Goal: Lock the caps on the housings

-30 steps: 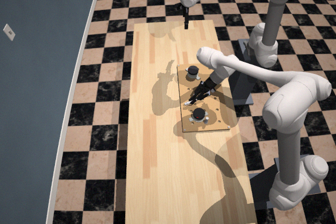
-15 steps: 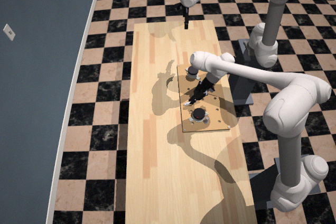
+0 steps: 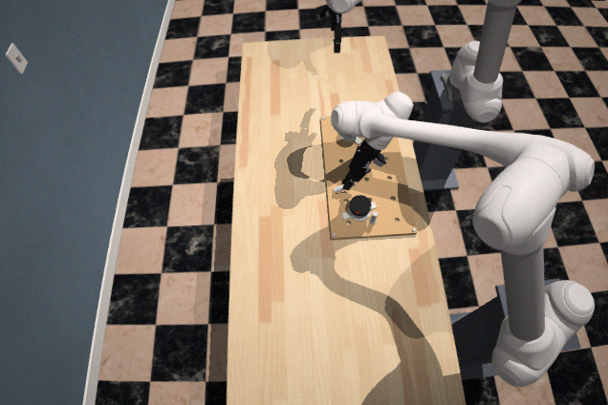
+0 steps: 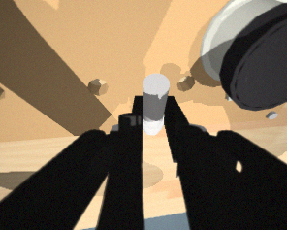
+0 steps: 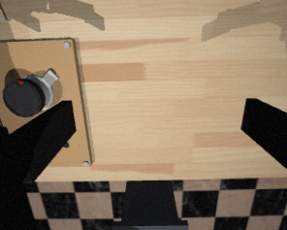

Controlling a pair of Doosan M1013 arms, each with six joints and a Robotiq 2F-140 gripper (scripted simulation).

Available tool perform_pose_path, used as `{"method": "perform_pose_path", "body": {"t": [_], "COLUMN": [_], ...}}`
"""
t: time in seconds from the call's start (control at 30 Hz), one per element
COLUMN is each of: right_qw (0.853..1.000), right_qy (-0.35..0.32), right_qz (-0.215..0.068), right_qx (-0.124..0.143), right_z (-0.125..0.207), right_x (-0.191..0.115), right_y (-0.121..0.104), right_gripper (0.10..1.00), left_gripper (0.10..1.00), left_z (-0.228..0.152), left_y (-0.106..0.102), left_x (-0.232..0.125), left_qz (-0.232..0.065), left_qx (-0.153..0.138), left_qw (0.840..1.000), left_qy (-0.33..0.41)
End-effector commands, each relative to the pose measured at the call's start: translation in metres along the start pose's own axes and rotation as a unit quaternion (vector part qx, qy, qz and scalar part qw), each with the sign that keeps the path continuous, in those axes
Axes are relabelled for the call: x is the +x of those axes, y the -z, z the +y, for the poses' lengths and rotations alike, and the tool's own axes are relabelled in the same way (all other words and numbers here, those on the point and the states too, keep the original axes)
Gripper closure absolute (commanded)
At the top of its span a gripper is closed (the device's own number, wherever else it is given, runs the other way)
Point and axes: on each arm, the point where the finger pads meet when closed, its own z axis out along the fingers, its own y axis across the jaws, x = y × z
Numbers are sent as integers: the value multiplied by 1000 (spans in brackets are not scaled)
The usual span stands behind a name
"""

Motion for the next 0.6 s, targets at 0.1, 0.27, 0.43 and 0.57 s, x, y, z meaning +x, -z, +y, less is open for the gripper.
{"method": "perform_pose_path", "body": {"t": [0.1, 0.27, 0.43, 0.57], "right_qw": [1000, 1000, 1000, 1000], "right_qy": [0, 0, 0, 0], "right_qz": [1, 1, 1, 1], "right_qx": [0, 0, 0, 0], "right_z": [0, 0, 0, 0], "right_x": [0, 0, 0, 0], "right_y": [1, 1, 1, 1], "right_gripper": [98, 98, 98, 98], "left_gripper": [999, 999, 999, 999], "left_z": [2, 3, 4, 5], "left_y": [1, 2, 2, 2], "left_x": [-3, -3, -4, -5], "left_qz": [34, 44, 64, 78], "left_qx": [0, 1, 1, 2], "left_qw": [999, 998, 996, 995], "left_qy": [-28, -39, -56, -69]}}
